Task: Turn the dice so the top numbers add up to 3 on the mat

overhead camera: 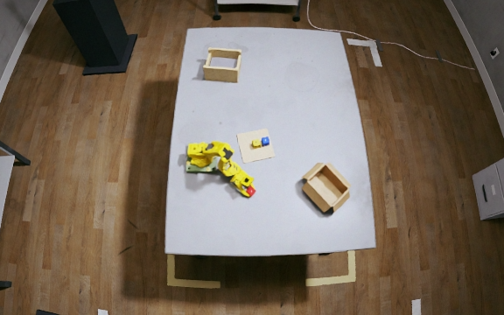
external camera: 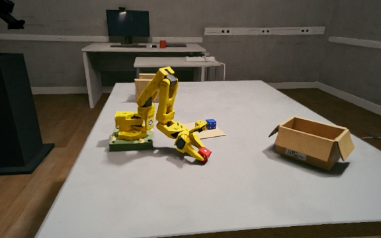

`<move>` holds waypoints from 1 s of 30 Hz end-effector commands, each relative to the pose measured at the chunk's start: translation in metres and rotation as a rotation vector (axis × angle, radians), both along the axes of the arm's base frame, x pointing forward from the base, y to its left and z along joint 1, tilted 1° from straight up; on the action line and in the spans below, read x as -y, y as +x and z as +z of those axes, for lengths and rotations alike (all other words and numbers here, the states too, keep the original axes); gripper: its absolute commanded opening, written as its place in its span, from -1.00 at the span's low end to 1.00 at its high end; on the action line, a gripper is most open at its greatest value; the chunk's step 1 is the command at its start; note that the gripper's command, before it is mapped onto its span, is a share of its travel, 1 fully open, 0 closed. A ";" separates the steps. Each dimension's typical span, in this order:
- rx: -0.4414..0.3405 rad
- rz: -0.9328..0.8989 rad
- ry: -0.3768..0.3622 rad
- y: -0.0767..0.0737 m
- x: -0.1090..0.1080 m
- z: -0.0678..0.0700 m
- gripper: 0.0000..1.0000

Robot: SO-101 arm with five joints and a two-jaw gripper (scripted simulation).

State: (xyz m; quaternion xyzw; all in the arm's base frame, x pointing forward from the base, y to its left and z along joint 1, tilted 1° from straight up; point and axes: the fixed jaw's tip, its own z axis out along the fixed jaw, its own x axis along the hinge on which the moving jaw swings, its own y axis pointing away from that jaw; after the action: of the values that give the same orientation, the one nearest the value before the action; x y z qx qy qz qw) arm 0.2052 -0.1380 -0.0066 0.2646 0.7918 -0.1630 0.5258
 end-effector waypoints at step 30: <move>0.004 0.009 -0.011 0.002 -0.001 0.000 -0.29</move>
State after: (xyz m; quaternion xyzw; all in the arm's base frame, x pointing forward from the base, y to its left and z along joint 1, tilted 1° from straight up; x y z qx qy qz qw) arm 0.2055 -0.1382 -0.0061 0.2643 0.7909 -0.1634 0.5271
